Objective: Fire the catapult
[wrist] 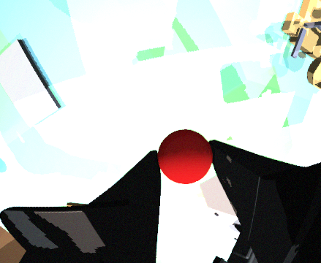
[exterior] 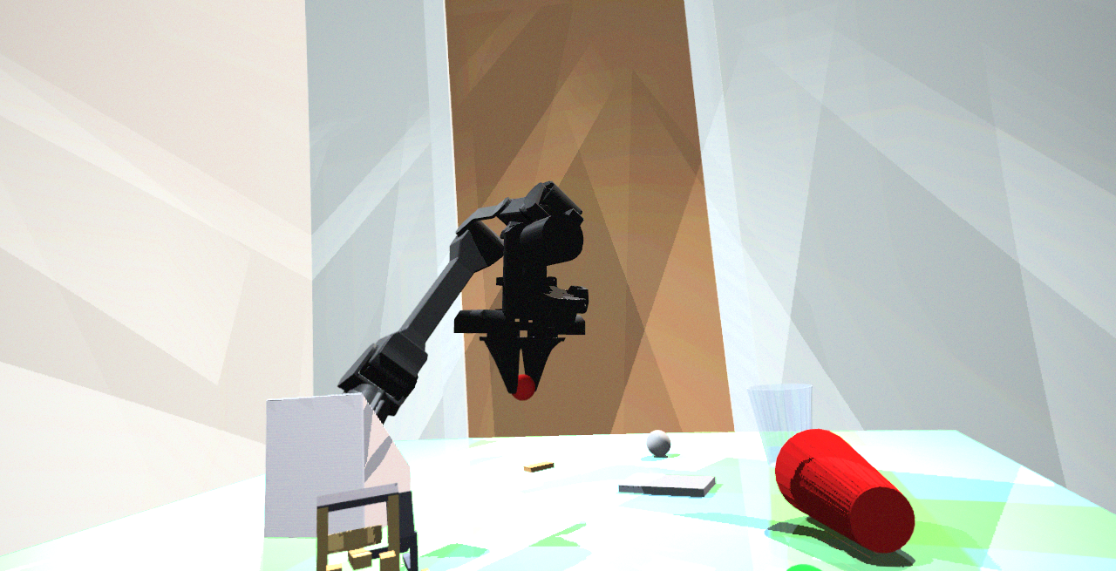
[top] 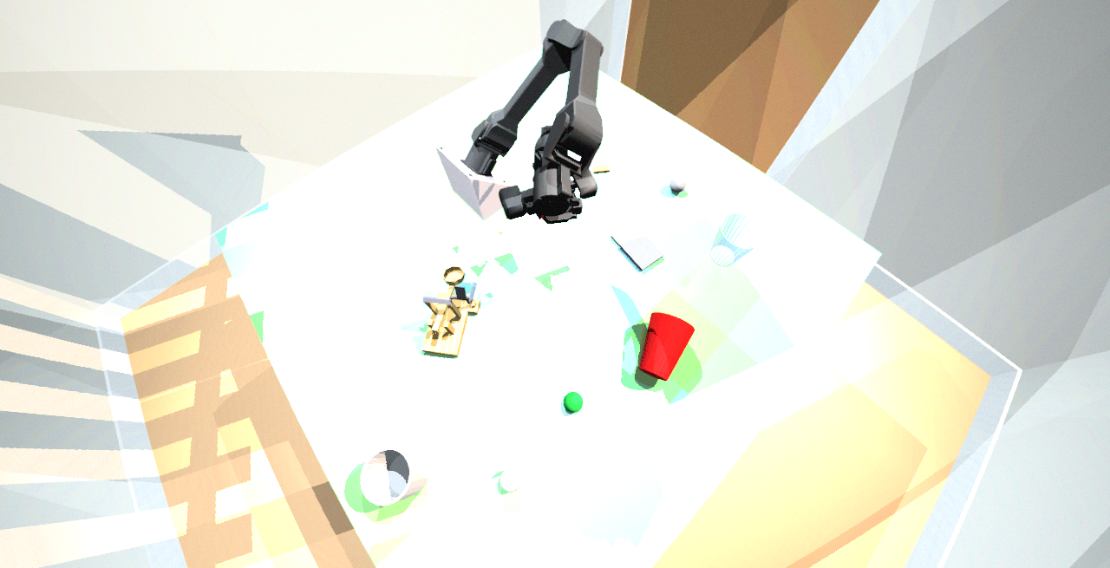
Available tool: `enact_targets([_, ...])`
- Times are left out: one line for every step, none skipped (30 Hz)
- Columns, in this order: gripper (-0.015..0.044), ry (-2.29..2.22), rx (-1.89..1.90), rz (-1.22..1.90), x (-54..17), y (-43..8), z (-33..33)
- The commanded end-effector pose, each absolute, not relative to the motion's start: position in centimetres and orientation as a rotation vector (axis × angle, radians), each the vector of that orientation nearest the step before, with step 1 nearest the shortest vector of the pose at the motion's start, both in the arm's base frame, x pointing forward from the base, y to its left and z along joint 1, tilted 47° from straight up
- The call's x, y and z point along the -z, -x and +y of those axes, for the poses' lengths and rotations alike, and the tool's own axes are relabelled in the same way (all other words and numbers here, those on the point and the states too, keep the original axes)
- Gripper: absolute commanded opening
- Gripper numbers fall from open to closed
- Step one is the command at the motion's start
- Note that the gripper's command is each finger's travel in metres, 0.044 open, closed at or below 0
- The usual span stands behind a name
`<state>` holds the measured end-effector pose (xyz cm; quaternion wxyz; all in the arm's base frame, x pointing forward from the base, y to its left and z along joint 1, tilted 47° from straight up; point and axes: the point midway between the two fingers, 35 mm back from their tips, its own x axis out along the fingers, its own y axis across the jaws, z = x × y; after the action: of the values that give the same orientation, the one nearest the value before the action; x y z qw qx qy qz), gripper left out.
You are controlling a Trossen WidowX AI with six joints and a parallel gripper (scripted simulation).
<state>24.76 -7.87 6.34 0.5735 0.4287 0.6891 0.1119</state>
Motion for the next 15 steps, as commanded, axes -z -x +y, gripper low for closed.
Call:
enact_targets([0.0000,-1.042,-0.234,1.642,-5.0,-24.7,-9.2])
enact_targets([0.0000,-1.052,-0.227,1.648,-4.6,-24.7,-9.5])
enact_targets([0.0000,-1.060,-0.222,1.654,-4.3,-24.6,-9.8])
enact_targets([0.0000,-1.069,-0.217,1.660,-3.9,-24.6,-10.1])
enact_targets([0.0000,-1.077,-0.212,1.666,-3.6,-24.5,-10.4])
enact_targets([0.0000,-1.085,-0.207,1.672,-3.2,-24.5,-10.7])
enact_targets([0.0000,-1.094,-0.202,1.678,-2.9,-24.4,-11.0])
enact_targets([0.0000,-1.102,-0.198,1.684,-2.5,-24.3,-11.3])
enact_targets([0.0000,-1.111,-0.193,1.690,-2.2,-24.2,-11.6])
enact_targets([0.0000,-1.119,-0.189,1.696,-1.8,-24.2,-11.9])
enact_targets([0.0000,-1.128,-0.184,1.702,-1.4,-24.1,-12.2])
enact_targets([0.0000,-1.137,-0.180,1.708,-1.1,-24.0,-12.4])
enact_targets([0.0000,-1.146,-0.175,1.715,-0.7,-23.9,-12.7])
enact_targets([0.0000,-1.156,-0.170,1.721,-0.3,-23.8,-12.9])
enact_targets([0.0000,-1.166,-0.165,1.727,0.1,-23.6,-13.2])
